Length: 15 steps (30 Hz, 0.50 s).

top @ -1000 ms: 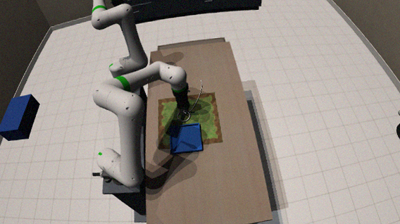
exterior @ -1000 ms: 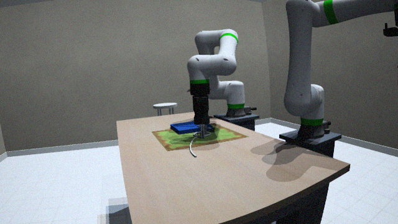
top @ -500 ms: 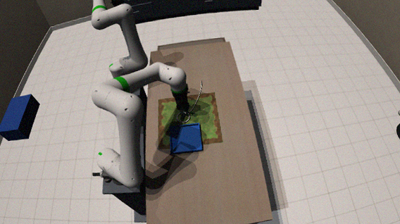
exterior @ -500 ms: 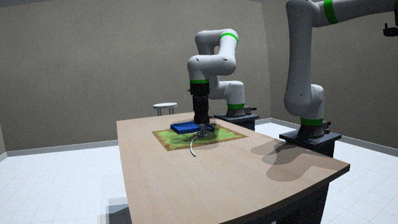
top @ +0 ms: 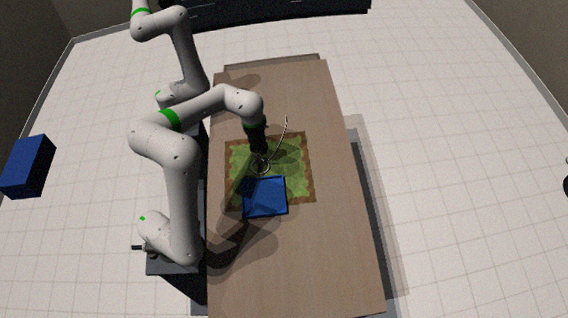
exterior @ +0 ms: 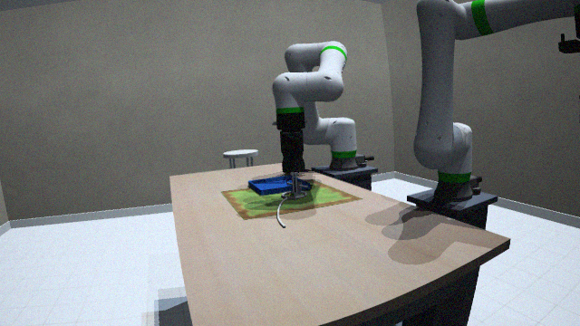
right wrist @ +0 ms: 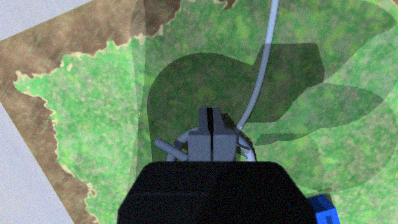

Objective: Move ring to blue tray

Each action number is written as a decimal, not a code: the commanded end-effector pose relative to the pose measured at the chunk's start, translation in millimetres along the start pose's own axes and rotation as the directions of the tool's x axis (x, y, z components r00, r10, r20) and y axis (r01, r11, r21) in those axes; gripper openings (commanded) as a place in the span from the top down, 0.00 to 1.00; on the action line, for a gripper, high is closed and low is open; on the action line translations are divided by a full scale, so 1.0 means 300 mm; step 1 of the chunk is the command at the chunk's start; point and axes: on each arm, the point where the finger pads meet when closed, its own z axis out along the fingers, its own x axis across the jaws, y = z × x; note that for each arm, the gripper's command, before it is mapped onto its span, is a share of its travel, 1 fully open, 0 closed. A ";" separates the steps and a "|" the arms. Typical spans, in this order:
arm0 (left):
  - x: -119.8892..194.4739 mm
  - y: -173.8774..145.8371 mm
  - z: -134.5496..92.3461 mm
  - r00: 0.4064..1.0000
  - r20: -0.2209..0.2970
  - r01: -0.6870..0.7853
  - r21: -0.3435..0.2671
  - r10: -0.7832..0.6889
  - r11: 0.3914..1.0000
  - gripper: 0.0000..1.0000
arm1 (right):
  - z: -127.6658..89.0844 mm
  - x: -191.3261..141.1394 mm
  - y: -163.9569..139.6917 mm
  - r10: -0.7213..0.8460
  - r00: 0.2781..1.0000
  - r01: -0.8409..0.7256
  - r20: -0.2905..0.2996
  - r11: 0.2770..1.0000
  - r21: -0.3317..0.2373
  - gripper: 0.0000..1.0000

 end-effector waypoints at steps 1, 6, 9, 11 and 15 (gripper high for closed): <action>-0.001 0.001 -0.003 1.000 0.000 0.000 -0.003 0.000 1.000 0.00 | -0.050 0.001 -0.002 0.000 1.000 0.000 -0.001 1.000 0.002 1.00; -0.001 0.001 -0.003 1.000 0.000 0.000 -0.003 0.000 1.000 0.00 | -0.143 0.001 -0.002 0.000 1.000 0.000 -0.001 1.000 0.002 1.00; -0.001 0.001 -0.003 1.000 0.000 0.000 -0.003 0.000 1.000 0.00 | -0.186 0.001 -0.002 0.000 1.000 0.000 -0.001 1.000 0.002 1.00; -0.001 0.001 -0.003 1.000 0.000 0.000 -0.003 0.000 1.000 0.00 | -0.206 0.001 -0.002 0.000 1.000 0.000 -0.001 1.000 0.002 1.00; -0.001 0.001 -0.003 1.000 0.000 0.000 -0.003 0.000 1.000 0.00 | -0.217 0.001 -0.002 0.000 1.000 0.000 -0.001 1.000 0.002 1.00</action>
